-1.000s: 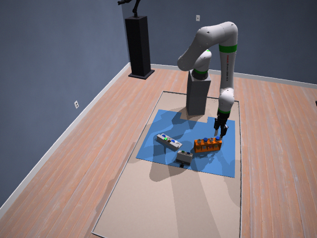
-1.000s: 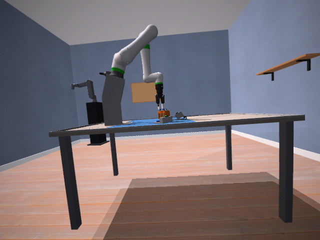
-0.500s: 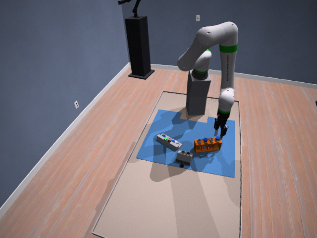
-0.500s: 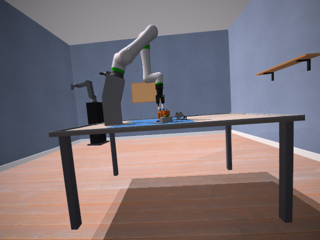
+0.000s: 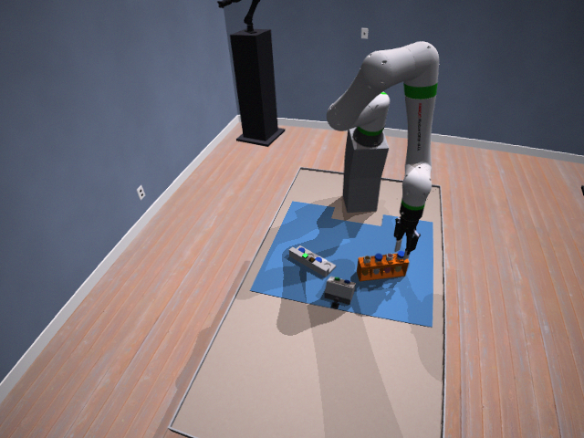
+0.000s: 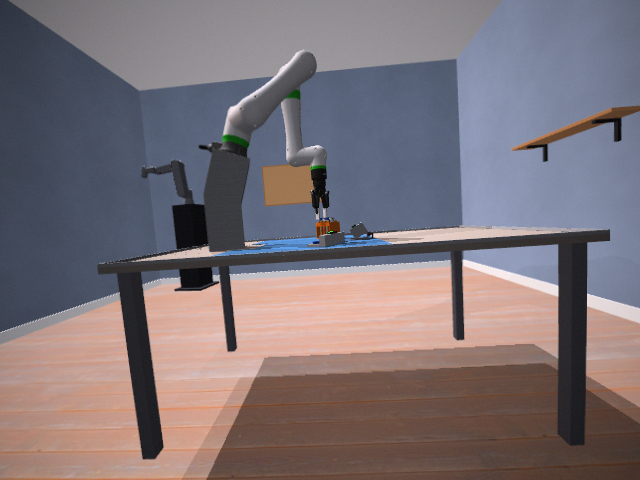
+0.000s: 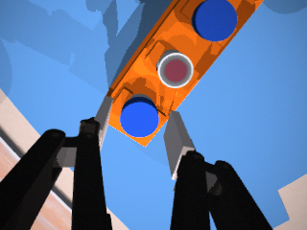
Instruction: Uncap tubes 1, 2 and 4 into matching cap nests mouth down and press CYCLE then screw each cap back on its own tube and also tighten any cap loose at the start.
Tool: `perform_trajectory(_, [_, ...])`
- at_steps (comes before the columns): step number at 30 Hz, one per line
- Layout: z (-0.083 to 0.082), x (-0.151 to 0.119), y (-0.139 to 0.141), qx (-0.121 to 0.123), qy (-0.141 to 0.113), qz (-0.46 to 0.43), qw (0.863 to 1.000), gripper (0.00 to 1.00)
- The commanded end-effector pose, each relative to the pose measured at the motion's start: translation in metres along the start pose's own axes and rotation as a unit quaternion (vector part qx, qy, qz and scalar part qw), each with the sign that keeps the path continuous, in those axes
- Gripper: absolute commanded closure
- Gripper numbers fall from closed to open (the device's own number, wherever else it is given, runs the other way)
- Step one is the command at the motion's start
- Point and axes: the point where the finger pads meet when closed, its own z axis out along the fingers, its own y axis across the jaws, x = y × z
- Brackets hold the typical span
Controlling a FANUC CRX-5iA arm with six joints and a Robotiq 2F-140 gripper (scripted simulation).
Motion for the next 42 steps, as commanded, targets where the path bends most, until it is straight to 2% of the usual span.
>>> perform_trajectory(1, [0.0015,0.0000,-0.0001,0.001,0.001,0.000,1.000,0.65])
perform_trajectory(9, [0.0025,0.0001,0.0000,0.001,0.001,0.000,1.000,0.65])
perform_trajectory(10, [0.0025,0.0001,0.0000,0.001,0.001,0.000,1.000,1.00])
perform_trajectory(24, [0.0025,0.0001,0.0000,0.001,0.001,0.000,1.000,1.00])
perform_trajectory(29, [0.0028,0.0001,0.0000,0.001,0.001,0.083,0.997,1.00])
perform_trajectory(31, [0.0028,0.0001,0.0000,0.001,0.001,0.083,0.997,1.00])
perform_trajectory(36, [0.0030,0.0001,0.0000,0.001,0.001,0.166,0.986,1.00])
perform_trajectory(42, [0.0033,0.0001,0.0000,0.001,0.001,0.264,0.965,1.00])
